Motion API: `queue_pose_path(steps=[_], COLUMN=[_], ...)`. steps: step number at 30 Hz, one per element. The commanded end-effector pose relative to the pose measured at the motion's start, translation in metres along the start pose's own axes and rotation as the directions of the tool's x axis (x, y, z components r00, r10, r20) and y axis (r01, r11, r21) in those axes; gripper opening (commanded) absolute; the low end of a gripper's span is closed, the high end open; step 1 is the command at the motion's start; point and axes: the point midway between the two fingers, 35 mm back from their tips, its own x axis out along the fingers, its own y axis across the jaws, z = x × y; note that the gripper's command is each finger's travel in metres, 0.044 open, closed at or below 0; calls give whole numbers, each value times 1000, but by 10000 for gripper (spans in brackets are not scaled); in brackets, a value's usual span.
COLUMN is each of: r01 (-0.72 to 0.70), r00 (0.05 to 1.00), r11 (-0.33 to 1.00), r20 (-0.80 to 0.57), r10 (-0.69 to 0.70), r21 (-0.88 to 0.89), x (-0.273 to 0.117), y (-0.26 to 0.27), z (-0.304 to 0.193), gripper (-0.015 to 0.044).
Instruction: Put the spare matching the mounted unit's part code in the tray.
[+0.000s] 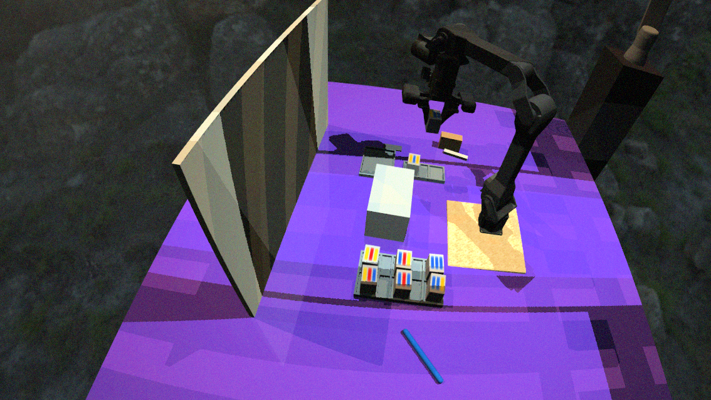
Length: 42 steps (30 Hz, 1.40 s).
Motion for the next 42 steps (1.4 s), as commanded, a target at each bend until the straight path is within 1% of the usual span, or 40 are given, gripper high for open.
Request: queue_pose_path(steps=[1, 14, 27, 42], r01=[-1, 1, -2, -2], r00=[1000, 1000, 1000, 1000], r11=[1000, 1000, 1000, 1000], r20=[3, 11, 19, 19], r10=[1, -1, 2, 2], r21=[5, 17, 30, 31], x=[-1, -1, 8, 15], y=[16, 71, 127, 131], z=[4, 16, 18, 19], gripper=[0, 0, 0, 0])
